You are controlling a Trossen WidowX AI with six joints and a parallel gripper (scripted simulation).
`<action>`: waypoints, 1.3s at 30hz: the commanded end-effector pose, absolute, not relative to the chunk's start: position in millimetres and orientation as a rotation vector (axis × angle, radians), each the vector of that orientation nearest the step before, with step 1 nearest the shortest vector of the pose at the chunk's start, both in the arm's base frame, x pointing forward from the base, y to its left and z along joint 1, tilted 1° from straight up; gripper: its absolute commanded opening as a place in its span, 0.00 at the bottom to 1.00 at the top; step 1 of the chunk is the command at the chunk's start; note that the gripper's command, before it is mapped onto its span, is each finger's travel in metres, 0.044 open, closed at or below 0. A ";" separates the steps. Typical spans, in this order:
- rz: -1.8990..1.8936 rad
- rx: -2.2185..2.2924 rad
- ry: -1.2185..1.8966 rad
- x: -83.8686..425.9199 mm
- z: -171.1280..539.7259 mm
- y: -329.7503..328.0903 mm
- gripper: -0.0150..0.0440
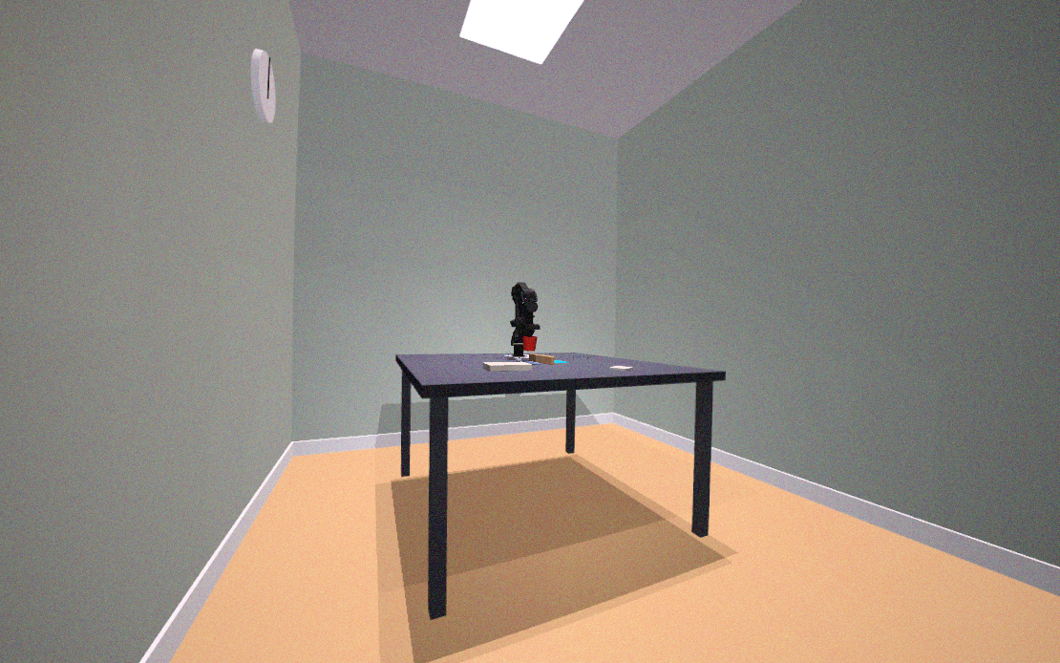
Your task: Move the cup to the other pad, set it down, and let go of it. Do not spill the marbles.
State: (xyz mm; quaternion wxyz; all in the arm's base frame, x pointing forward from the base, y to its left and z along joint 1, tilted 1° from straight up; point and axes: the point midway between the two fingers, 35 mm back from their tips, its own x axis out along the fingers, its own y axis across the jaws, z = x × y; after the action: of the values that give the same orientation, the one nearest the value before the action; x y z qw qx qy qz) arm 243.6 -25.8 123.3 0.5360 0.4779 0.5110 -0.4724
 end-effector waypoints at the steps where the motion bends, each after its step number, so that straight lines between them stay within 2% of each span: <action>1: -1.125 1.140 1.220 240.6 123.4 -16.7 0.25; 39: -1.121 1.144 1.225 230.5 124.5 48.3 0.25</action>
State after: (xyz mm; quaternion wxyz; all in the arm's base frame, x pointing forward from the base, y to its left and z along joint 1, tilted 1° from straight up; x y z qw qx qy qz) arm 232.7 41.7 124.3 0.5344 0.4800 0.5133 -0.4696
